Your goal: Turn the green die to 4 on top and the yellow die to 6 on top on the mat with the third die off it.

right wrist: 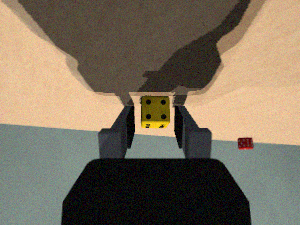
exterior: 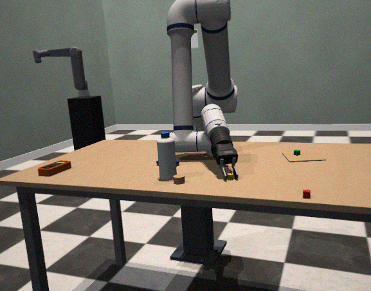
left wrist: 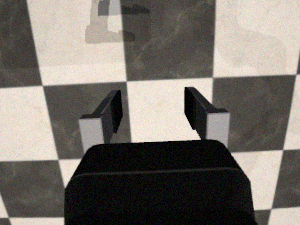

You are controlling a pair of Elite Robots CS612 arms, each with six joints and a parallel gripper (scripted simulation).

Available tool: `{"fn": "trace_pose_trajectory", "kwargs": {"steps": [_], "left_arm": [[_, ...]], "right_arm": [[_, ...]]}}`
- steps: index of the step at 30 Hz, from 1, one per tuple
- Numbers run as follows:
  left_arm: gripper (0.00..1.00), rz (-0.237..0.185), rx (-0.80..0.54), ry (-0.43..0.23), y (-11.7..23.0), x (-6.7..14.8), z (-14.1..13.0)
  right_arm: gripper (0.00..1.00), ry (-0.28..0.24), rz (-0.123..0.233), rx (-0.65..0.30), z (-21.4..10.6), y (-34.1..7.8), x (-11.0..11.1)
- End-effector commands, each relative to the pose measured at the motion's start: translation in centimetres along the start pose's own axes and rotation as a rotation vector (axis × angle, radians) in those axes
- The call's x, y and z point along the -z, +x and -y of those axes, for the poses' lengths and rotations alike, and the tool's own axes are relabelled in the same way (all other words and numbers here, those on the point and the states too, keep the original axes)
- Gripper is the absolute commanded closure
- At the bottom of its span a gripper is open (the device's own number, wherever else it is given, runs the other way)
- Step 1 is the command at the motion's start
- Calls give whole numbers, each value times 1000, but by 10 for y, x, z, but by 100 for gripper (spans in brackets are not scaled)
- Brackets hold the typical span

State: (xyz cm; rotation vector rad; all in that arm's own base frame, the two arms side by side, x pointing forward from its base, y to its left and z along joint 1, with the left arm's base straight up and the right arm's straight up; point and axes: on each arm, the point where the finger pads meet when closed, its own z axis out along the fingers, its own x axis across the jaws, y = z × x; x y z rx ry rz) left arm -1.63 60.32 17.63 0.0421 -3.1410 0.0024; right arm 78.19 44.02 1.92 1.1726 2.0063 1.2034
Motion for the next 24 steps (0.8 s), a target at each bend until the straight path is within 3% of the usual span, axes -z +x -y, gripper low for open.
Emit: {"fn": "trace_pose_trajectory", "kwargs": {"steps": [1,13,24], "left_arm": [[0,0,0,-1,0,1,-1],[0,0,0,-1,0,1,-1],[0,0,0,-1,0,1,-1]], "right_arm": [[30,-2,0,0,-1,0,0],[30,-2,0,0,-1,0,5],[30,-2,0,0,-1,0,42]]}}
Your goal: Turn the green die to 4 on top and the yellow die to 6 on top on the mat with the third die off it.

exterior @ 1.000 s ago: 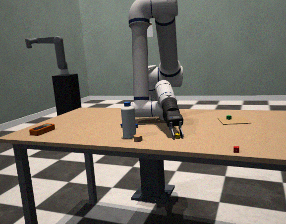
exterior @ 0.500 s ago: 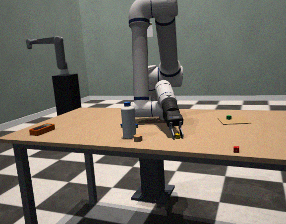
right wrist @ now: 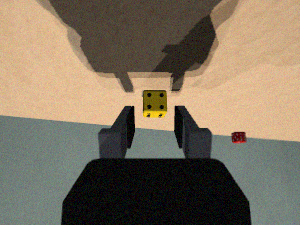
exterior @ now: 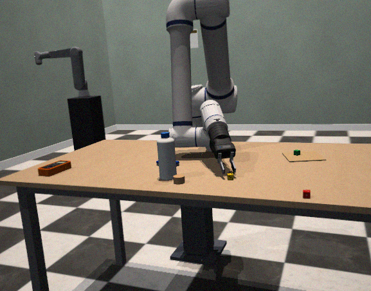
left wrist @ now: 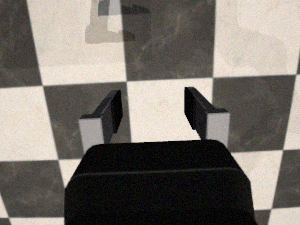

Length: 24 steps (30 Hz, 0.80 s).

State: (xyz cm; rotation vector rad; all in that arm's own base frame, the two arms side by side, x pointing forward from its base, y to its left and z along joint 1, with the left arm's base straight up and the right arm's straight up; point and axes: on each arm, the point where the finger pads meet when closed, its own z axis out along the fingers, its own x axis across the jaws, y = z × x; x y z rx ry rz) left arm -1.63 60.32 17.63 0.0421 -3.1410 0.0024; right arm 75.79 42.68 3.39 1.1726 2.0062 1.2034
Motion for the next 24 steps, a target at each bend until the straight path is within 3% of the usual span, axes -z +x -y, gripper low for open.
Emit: {"fn": "trace_pose_trajectory", "kwargs": {"steps": [1,13,24], "left_arm": [[0,0,0,-1,0,1,-1],[0,0,0,-1,0,1,-1],[0,0,0,-1,0,1,-1]], "right_arm": [[30,-2,0,0,-1,0,14],[30,-2,0,0,-3,0,20],[30,-2,0,0,-32,0,35]]}}
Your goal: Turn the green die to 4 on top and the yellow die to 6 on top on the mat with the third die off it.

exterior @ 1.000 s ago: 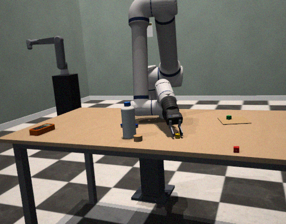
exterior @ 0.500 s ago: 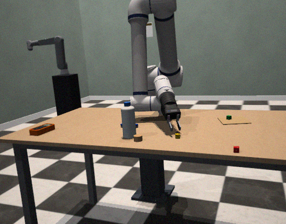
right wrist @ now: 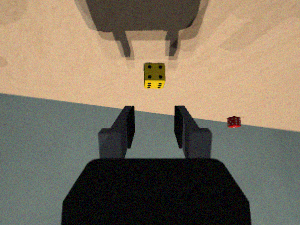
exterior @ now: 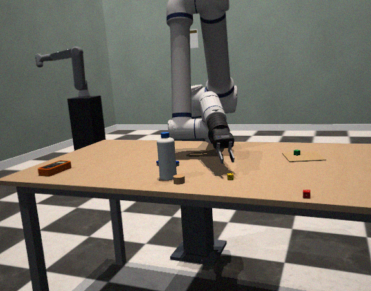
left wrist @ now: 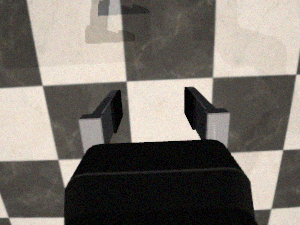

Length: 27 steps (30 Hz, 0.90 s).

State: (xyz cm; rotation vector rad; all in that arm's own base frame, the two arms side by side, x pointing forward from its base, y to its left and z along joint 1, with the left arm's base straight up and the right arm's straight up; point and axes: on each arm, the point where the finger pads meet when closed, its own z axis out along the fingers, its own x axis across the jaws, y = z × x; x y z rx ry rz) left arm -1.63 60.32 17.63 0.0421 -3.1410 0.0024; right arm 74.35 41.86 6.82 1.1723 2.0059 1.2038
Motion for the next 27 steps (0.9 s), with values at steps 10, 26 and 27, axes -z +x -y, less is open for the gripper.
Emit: {"fn": "trace_pose_trajectory", "kwargs": {"steps": [10,26,27], "left_arm": [[0,0,0,-1,0,1,-1],[0,0,0,-1,0,1,-1],[0,0,0,-1,0,1,-1]], "right_arm": [[30,-1,0,0,-32,0,16],[30,38,0,0,-34,0,14],[30,47,0,0,-34,0,14]]}}
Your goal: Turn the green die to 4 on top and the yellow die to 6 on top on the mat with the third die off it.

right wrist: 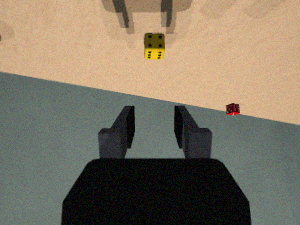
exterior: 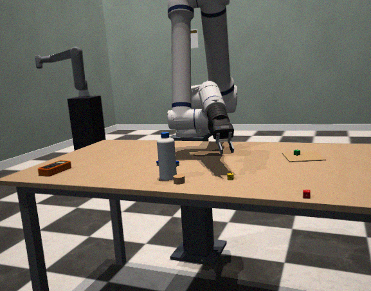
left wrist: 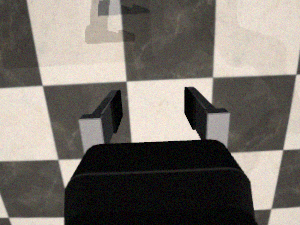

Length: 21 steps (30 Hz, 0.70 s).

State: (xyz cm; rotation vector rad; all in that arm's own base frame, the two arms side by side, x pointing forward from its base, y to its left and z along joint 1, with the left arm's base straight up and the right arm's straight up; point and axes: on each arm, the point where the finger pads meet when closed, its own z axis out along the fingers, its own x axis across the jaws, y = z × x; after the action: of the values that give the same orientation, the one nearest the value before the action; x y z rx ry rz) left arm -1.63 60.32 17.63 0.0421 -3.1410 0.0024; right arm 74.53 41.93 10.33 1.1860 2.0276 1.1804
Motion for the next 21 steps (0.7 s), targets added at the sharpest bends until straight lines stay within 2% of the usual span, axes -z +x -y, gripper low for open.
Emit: {"fn": "trace_pose_trajectory", "kwargs": {"steps": [1,4,6,9,15,21], "left_arm": [[0,0,0,-1,0,1,-1],[0,0,0,-1,0,1,-1],[0,0,0,-1,0,1,-1],[0,0,0,-1,0,1,-1],[0,0,0,-1,0,1,-1],[0,0,0,-1,0,1,-1]], "right_arm": [[30,30,0,0,-3,0,-1],[30,65,0,0,-5,0,-2],[30,65,0,0,-5,0,-2],[30,110,0,1,-7,0,-2],[30,223,0,1,-13,0,-6],[30,365,0,1,-21,0,-9]]}}
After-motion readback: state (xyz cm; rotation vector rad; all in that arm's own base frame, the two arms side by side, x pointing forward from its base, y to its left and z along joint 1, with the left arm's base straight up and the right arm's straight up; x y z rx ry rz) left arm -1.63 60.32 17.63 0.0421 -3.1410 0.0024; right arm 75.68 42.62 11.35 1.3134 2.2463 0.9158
